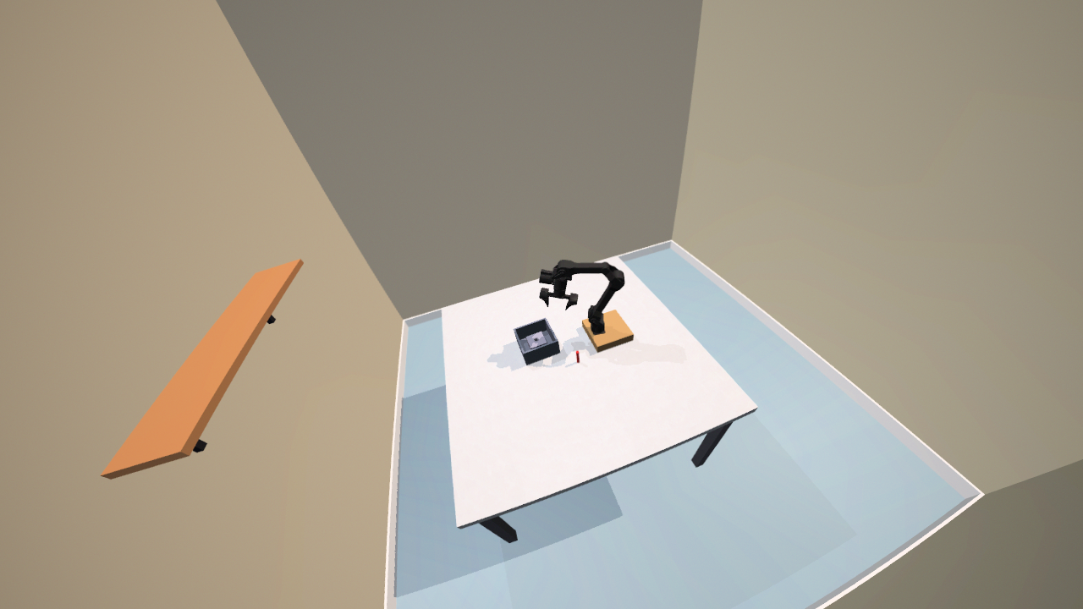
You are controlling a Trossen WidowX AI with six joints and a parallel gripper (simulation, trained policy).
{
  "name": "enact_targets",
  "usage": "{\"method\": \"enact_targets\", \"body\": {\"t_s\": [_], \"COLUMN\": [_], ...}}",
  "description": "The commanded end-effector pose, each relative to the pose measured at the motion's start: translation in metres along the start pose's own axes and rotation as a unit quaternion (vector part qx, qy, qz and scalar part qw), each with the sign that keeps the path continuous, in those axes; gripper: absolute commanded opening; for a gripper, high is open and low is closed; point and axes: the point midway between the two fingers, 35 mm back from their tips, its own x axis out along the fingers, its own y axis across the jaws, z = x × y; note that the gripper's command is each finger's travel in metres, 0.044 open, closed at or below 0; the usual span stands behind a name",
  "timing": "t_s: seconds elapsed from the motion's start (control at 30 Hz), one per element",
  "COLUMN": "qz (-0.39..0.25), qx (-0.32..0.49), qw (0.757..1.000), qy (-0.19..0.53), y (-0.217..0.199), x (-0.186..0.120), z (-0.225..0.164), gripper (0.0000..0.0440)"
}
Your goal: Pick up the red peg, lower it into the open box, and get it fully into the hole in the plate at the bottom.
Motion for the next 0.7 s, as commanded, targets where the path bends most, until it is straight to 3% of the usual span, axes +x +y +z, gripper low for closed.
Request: {"method": "enact_targets", "body": {"t_s": [0.0, 0.3, 0.67], "qz": [-0.024, -0.072, -0.132], "qx": [-0.064, -0.211, -0.363], "qw": [0.998, 0.975, 0.922], "qy": [0.003, 0.016, 0.028], "y": [-0.006, -0.025, -0.066], "x": [0.008, 0.023, 0.044], "z": [-0.016, -0.060, -0.110], "gripper": [0.0440, 0.0440, 0.0440]}}
